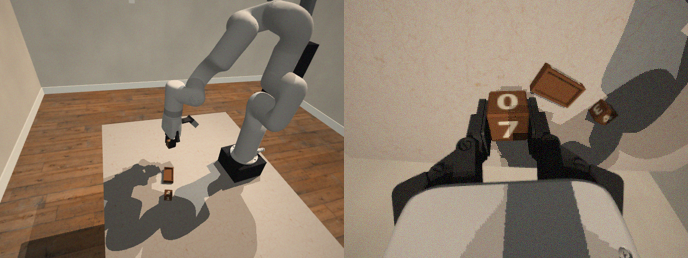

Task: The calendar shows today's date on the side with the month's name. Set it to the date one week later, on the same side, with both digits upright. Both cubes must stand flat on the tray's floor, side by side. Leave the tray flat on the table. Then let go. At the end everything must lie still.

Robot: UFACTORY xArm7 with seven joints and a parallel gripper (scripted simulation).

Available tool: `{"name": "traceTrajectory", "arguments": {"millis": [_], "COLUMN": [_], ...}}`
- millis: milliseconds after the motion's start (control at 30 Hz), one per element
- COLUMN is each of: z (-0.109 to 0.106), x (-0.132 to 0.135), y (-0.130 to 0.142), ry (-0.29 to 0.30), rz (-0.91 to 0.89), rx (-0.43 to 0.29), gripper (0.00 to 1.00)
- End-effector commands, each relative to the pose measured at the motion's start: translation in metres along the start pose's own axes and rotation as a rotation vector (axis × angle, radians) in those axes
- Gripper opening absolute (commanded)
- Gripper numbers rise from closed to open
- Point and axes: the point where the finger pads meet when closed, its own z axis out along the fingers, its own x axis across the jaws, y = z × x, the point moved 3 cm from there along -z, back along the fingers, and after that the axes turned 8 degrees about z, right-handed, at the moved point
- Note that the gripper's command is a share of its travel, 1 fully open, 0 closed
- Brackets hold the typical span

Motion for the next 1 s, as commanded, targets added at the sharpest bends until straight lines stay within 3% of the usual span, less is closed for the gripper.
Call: {"name": "traceTrajectory", "arguments": {"millis": [0, 433, 967], "z": [-0.001, 0.0, 0.0], "x": [-0.005, -0.016, -0.017], "y": [-0.001, -0.009, -0.009], "ry": [-0.017, -0.017, -0.017], "rz": [0.136, 0.478, 0.503], "rx": [0.001, -0.002, -0.002], "gripper": [0.29, 0.29, 0.29]}}
